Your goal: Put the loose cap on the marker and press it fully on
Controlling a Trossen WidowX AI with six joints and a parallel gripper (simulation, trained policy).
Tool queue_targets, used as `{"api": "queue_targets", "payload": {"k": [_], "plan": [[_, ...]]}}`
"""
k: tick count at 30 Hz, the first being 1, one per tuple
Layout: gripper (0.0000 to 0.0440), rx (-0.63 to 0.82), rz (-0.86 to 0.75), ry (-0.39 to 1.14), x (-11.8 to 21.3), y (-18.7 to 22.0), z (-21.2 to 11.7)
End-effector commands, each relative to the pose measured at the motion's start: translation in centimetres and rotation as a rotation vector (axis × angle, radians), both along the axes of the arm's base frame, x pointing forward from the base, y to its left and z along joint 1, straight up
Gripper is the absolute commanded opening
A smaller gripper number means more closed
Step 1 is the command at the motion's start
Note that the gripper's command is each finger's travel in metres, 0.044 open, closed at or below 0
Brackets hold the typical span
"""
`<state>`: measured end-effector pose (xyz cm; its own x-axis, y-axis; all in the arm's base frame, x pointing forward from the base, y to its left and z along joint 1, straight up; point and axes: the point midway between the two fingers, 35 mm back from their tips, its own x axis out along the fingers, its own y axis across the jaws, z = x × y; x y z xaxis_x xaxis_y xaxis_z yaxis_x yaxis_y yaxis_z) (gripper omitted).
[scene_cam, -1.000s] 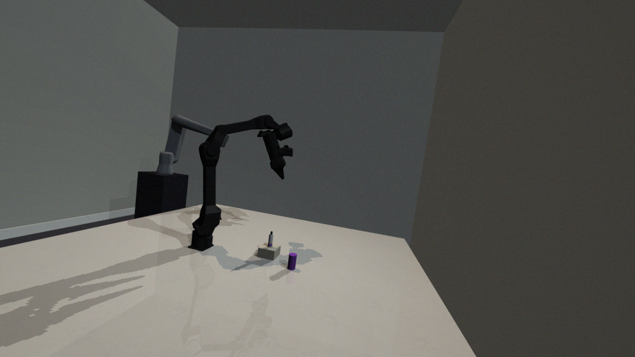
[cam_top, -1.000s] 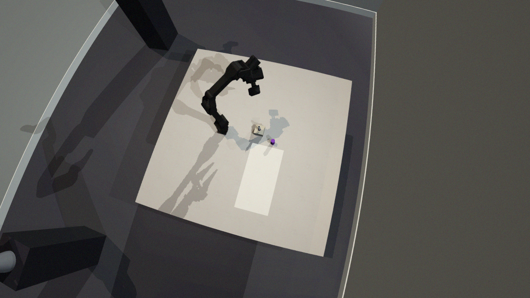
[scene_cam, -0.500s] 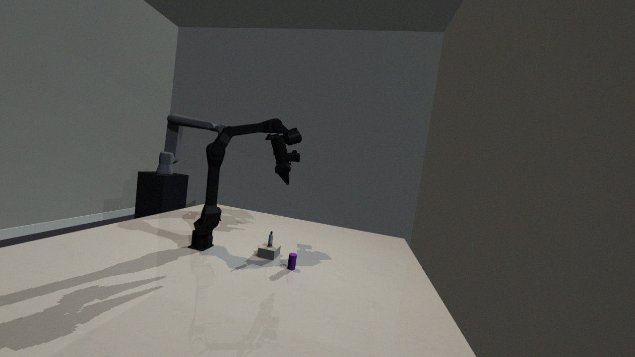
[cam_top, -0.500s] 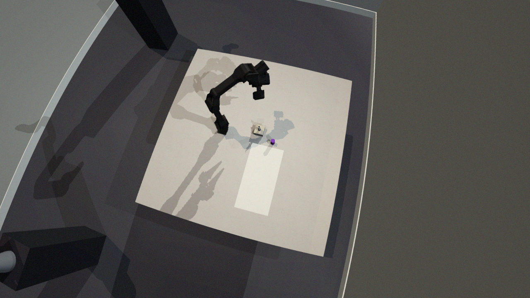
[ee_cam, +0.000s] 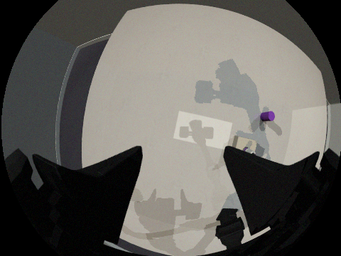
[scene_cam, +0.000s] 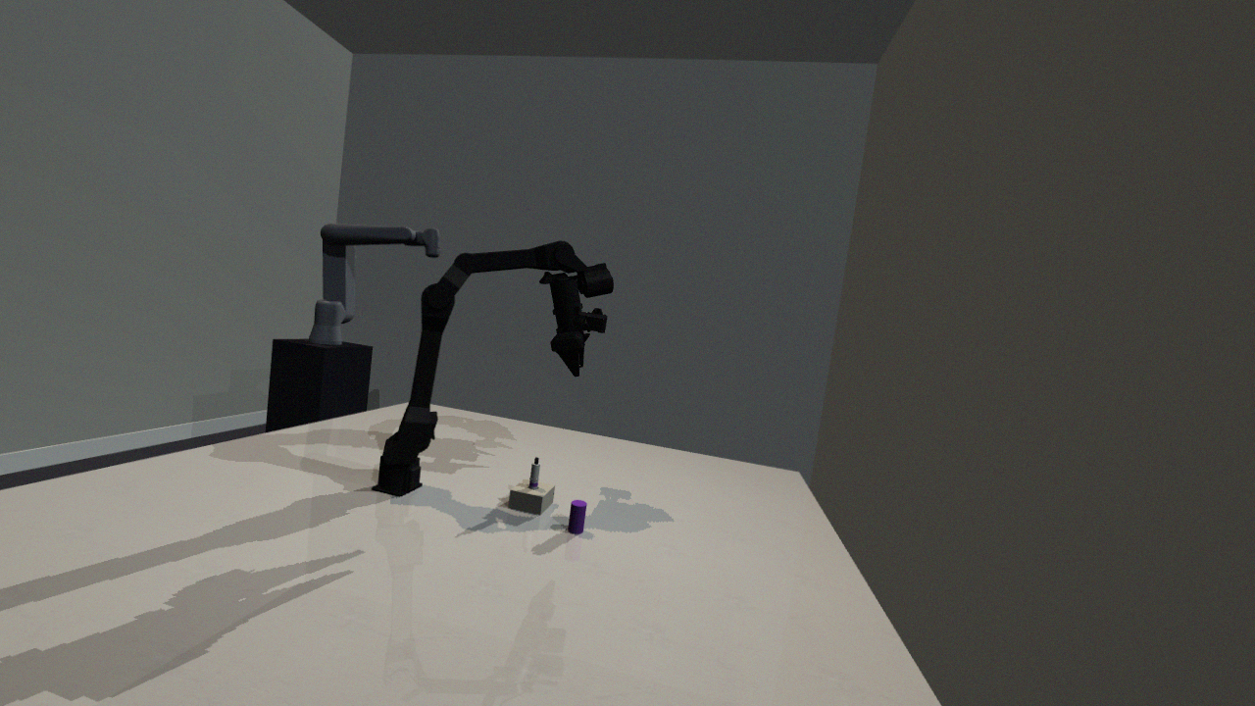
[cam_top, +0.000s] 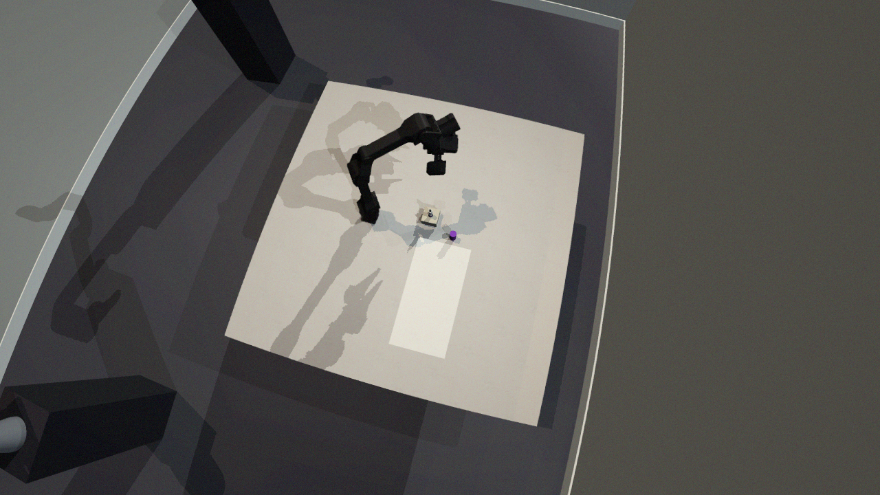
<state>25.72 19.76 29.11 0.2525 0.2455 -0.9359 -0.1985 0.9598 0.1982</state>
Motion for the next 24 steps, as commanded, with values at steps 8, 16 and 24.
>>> {"api": "queue_targets", "payload": {"k": [8,16,24], "plan": [[0.0331,-0.03,-0.063,0.053,2.5,-2.2,-1.5],[0.0331,-0.05,-0.11,0.09,4.2,-4.1,-2.6],[0.033,-0.069,-0.154,0.126,5.7,-6.0,-3.8]]}}
